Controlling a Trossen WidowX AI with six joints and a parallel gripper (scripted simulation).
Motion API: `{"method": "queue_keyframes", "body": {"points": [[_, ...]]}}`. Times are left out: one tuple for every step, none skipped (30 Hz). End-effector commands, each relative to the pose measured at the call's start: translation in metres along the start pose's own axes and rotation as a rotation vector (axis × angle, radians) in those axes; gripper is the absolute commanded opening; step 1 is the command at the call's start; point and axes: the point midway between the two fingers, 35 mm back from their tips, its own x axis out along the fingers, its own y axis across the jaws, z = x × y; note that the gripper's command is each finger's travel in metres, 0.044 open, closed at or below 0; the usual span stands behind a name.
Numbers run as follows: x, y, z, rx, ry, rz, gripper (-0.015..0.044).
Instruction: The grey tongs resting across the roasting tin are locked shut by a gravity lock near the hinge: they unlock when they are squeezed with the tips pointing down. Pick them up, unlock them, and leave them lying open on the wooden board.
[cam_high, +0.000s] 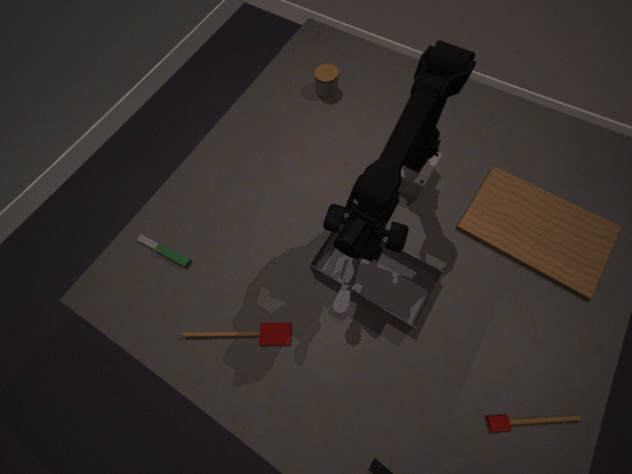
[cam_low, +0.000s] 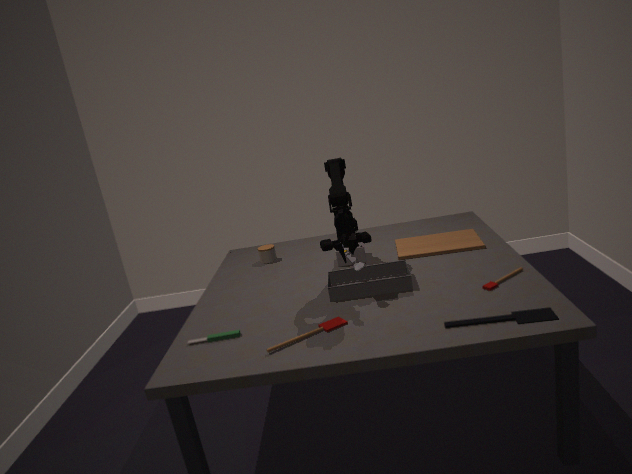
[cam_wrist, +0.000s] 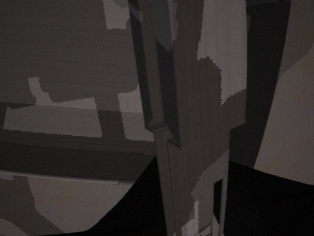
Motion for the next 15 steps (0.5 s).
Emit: {"method": "queue_keyframes", "body": {"points": [[-0.002,0.001,0.001,-0.020,-0.019,0.025,-0.0150],[-0.002,0.001,0.001,-0.020,-0.019,0.025,-0.0150],[-0.002,0.001,0.001,-0.020,-0.019,0.025,-0.0150],[-0.002,0.001,0.001,-0.020,-0.019,0.025,-0.0150],[-0.002,0.001,0.001,-0.020,-0.019,0.025,-0.0150],[-0.002,0.001,0.001,-0.020,-0.019,0.025,-0.0150],[-0.001,0.001,0.001,-0.010,-0.012,0.017,-0.0150],[-0.002,0.002,0.002,-0.005,-0.013,0.018,-0.0150],[-0.002,0.004,0.002,0.004,-0.013,0.018,-0.0150],[-0.002,0.006,0.003,0.016,-0.013,0.018,-0.0150],[-0.003,0.009,0.005,0.031,-0.014,0.019,-0.0150],[-0.003,0.013,0.006,0.050,-0.014,0.019,-0.0150],[-0.004,0.017,0.008,0.069,-0.014,0.020,-0.0150],[-0.005,0.021,0.009,0.090,-0.014,0.021,-0.0150],[-0.005,0.025,0.011,0.111,-0.014,0.022,-0.0150]]}}
